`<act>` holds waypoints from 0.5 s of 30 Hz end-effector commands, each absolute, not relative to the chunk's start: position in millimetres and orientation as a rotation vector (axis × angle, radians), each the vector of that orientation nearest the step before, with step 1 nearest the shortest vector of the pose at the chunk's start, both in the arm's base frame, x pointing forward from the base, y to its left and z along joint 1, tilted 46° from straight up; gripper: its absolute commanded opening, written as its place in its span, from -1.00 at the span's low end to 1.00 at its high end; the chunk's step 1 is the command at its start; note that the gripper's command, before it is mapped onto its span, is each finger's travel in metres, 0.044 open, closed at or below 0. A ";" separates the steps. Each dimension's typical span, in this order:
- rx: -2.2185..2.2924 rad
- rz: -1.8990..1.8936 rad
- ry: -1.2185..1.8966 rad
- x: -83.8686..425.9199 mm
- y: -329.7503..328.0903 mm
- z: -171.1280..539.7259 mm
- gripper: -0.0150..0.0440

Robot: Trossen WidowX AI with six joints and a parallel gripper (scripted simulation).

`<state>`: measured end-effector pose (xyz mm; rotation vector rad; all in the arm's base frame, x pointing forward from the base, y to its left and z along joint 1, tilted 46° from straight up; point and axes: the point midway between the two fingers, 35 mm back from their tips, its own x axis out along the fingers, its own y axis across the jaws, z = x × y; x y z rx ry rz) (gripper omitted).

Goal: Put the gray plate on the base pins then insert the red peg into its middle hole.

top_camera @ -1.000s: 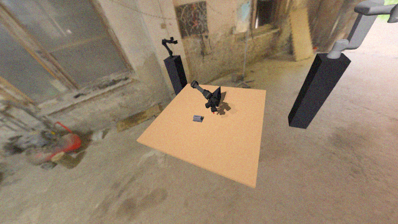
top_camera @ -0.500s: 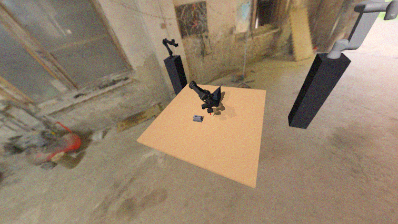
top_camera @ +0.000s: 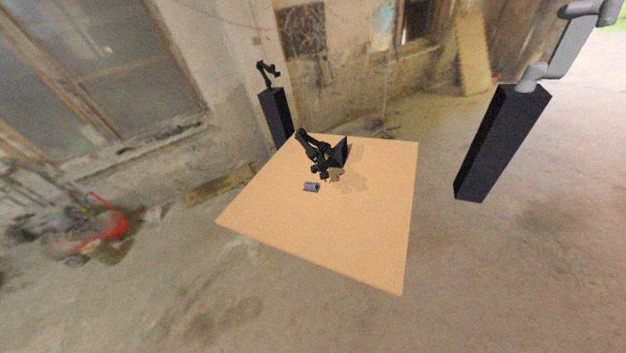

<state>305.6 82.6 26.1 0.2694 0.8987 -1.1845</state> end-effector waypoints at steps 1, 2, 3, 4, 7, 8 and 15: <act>0.268 -1.181 0.895 310.7 76.3 34.7 -0.49; 0.268 -1.181 0.895 311.7 74.6 36.5 -0.49; 0.268 -1.181 0.895 312.8 72.8 38.3 -0.49; 0.267 -1.181 0.895 313.8 71.1 40.1 -0.49; 0.267 -1.182 0.894 316.7 65.7 45.6 -0.49; 0.266 -1.182 0.894 317.7 63.9 47.5 -0.49; 0.265 -1.185 0.889 324.5 49.4 61.9 -0.49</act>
